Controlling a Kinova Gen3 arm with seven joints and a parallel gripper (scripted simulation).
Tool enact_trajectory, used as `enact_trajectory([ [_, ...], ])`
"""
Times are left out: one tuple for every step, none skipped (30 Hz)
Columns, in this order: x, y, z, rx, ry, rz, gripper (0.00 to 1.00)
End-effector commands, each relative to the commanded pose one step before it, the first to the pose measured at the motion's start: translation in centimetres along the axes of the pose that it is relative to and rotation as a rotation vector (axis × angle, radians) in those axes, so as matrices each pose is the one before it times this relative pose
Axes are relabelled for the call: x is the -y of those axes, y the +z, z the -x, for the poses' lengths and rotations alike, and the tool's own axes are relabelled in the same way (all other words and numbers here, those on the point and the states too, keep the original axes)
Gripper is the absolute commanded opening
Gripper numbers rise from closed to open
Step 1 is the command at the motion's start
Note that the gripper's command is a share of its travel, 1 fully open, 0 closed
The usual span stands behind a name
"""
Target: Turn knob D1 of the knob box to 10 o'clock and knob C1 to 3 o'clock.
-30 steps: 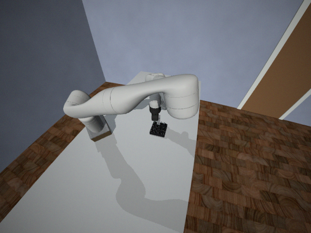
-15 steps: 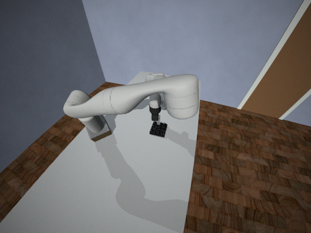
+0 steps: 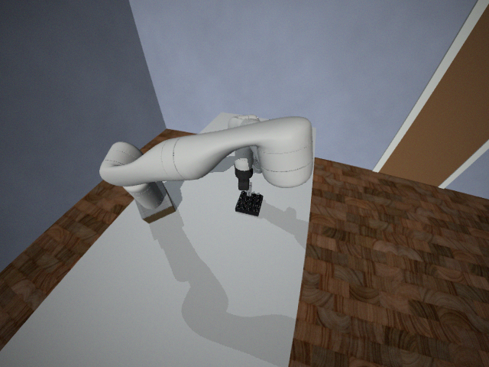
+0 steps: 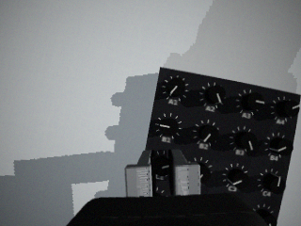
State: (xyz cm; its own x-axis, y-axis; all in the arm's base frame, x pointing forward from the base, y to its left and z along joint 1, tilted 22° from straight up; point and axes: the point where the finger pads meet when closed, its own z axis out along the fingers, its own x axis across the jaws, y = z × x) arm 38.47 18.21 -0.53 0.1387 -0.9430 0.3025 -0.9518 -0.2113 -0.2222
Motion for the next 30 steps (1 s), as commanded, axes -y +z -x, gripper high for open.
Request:
enact_trajectory([
  [0.046,-0.067,0.039,0.00088,-0.00015,-0.00151,0.3],
  [0.0,0.0,0.0,0.0,0.0,0.0,0.3],
  [0.0,0.0,0.0,0.0,0.0,0.0,0.3],
  [0.0,0.0,0.0,0.0,0.0,0.0,0.3],
  [0.0,0.0,0.0,0.0,0.0,0.0,0.3],
  [0.0,0.0,0.0,0.0,0.0,0.0,0.3],
  [0.0,0.0,0.0,0.0,0.0,0.0,0.3],
  [0.0,0.0,0.0,0.0,0.0,0.0,0.3],
  [0.0,0.0,0.0,0.0,0.0,0.0,0.3],
  [0.0,0.0,0.0,0.0,0.0,0.0,0.3],
  [0.0,0.0,0.0,0.0,0.0,0.0,0.3],
  [0.0,0.0,0.0,0.0,0.0,0.0,0.3],
  [0.0,0.0,0.0,0.0,0.0,0.0,0.3],
  [0.0,0.0,0.0,0.0,0.0,0.0,0.3],
  [0.0,0.0,0.0,0.0,0.0,0.0,0.3],
  [0.0,0.0,0.0,0.0,0.0,0.0,0.3],
  [0.0,0.0,0.0,0.0,0.0,0.0,0.3],
  [0.0,0.0,0.0,0.0,0.0,0.0,0.3],
  [0.0,0.0,0.0,0.0,0.0,0.0,0.3],
  [0.0,0.0,0.0,0.0,0.0,0.0,0.3],
  [0.0,0.0,0.0,0.0,0.0,0.0,0.3],
  [0.0,0.0,0.0,0.0,0.0,0.0,0.3],
  [0.0,0.0,0.0,0.0,0.0,0.0,0.3],
  [0.0,0.0,0.0,0.0,0.0,0.0,0.3],
  [0.0,0.0,0.0,0.0,0.0001,0.0,0.3],
  [0.0,0.0,0.0,0.0,0.00066,0.0,0.3],
  [0.0,0.0,0.0,0.0,0.00169,0.0,0.3],
  [0.0,0.0,0.0,0.0,0.00309,0.0,0.3],
  [0.0,0.0,0.0,0.0,0.00477,0.0,0.3],
  [0.0,0.0,0.0,0.0,0.00665,0.0,0.3],
])
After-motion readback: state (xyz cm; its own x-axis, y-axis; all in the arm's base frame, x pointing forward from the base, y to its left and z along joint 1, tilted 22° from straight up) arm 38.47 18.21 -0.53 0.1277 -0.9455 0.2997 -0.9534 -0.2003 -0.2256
